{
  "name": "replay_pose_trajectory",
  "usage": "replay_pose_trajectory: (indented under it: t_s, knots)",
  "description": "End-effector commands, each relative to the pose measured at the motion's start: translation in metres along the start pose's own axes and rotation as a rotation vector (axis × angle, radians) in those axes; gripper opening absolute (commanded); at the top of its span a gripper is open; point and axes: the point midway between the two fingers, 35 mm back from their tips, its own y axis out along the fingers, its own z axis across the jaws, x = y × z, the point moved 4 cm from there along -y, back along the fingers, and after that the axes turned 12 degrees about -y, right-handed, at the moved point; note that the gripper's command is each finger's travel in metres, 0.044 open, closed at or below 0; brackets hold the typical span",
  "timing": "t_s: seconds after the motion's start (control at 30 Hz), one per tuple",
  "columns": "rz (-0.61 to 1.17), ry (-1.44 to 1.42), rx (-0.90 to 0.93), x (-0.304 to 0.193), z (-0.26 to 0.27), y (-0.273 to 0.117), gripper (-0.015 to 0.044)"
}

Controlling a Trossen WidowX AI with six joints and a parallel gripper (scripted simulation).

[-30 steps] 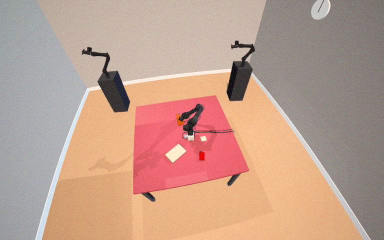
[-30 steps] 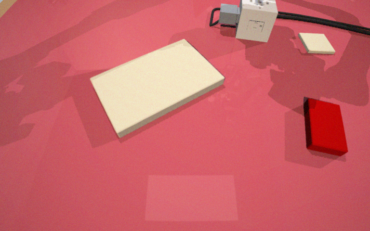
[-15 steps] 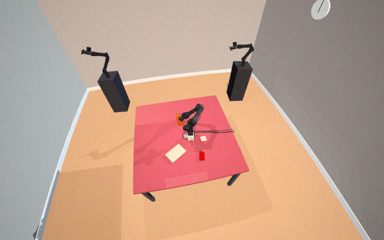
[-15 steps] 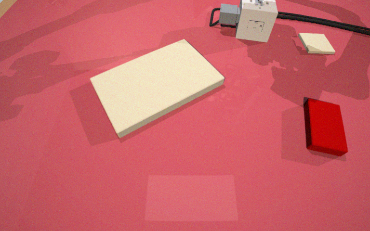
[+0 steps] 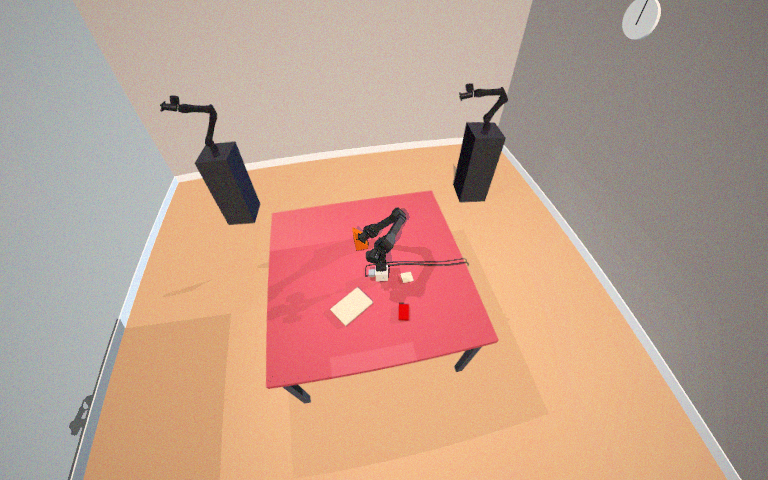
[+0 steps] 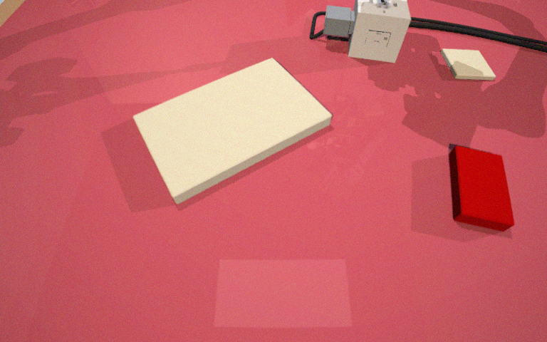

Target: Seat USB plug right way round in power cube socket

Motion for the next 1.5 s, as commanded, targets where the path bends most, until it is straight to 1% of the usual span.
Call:
replay_pose_trajectory:
  t_s: [0.0,1.47]
  knots:
    - [0.007,0.005,0.003,0.0001,0.0000,0.0010,0.0000]
    - [0.024,0.010,0.007,-0.0002,0.0001,0.0064,0.0000]
